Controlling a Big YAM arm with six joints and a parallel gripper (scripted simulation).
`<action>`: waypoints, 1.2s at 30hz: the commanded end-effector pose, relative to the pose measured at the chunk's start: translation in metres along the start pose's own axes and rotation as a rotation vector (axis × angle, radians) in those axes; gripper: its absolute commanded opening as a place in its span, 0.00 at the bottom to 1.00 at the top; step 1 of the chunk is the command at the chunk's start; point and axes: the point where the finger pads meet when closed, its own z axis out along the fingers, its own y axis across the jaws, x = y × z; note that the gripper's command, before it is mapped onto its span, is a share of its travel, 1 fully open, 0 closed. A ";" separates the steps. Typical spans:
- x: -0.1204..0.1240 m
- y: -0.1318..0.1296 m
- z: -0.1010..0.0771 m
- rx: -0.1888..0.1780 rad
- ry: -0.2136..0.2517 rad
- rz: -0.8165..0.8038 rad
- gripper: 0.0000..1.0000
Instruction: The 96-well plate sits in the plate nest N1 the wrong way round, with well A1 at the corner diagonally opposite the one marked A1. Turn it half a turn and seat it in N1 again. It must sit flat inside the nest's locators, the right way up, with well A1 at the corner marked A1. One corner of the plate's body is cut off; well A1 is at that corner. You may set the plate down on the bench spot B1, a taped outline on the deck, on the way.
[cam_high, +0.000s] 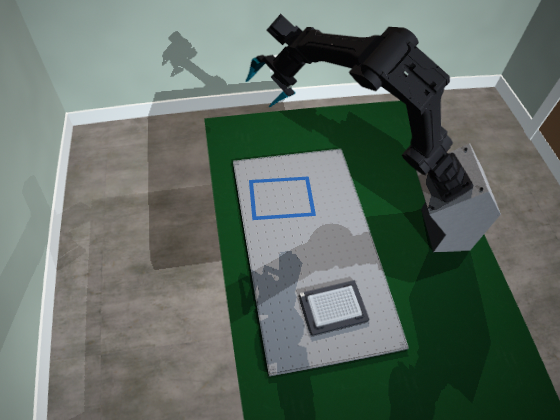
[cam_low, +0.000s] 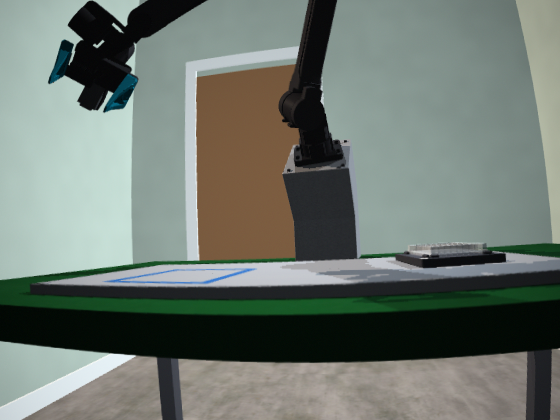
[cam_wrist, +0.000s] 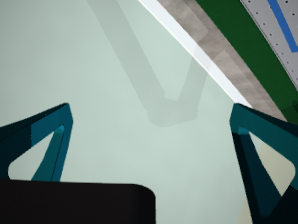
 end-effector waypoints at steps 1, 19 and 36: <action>0.002 0.003 -0.002 -0.005 0.000 -0.008 1.00; 0.013 0.016 0.011 0.025 -0.002 -0.104 1.00; 0.021 -0.046 0.069 0.143 -0.020 -0.208 1.00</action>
